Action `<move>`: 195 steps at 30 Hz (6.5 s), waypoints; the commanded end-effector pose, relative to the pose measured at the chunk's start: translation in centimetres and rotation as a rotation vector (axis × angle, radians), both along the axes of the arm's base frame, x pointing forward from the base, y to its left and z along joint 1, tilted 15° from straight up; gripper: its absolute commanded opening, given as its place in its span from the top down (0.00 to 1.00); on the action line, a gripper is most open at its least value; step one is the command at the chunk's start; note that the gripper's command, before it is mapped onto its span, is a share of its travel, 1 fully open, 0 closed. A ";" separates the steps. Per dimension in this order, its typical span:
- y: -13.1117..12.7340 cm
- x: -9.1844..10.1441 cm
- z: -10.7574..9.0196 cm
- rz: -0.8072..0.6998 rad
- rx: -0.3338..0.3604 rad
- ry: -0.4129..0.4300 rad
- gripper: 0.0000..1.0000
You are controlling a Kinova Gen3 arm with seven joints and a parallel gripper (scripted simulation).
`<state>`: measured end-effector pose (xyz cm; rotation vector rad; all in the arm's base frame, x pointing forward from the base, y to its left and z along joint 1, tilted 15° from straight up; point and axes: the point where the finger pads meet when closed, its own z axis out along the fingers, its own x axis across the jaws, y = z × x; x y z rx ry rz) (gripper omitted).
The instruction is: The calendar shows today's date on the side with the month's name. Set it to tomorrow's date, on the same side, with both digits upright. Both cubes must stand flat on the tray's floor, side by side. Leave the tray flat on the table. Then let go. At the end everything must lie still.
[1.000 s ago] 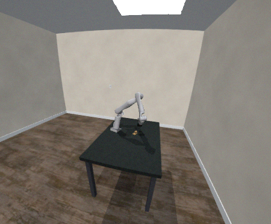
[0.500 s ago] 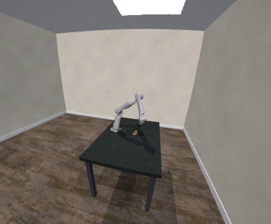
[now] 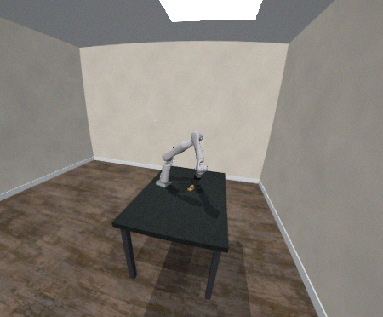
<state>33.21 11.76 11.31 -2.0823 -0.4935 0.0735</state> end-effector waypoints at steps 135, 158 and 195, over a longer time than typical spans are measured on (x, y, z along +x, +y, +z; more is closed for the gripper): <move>1.6 0.3 -6.1 0.000 0.001 0.002 0.43; 1.6 0.3 -6.1 0.000 0.001 0.002 0.43; 1.6 0.3 -6.1 0.000 0.001 0.002 0.00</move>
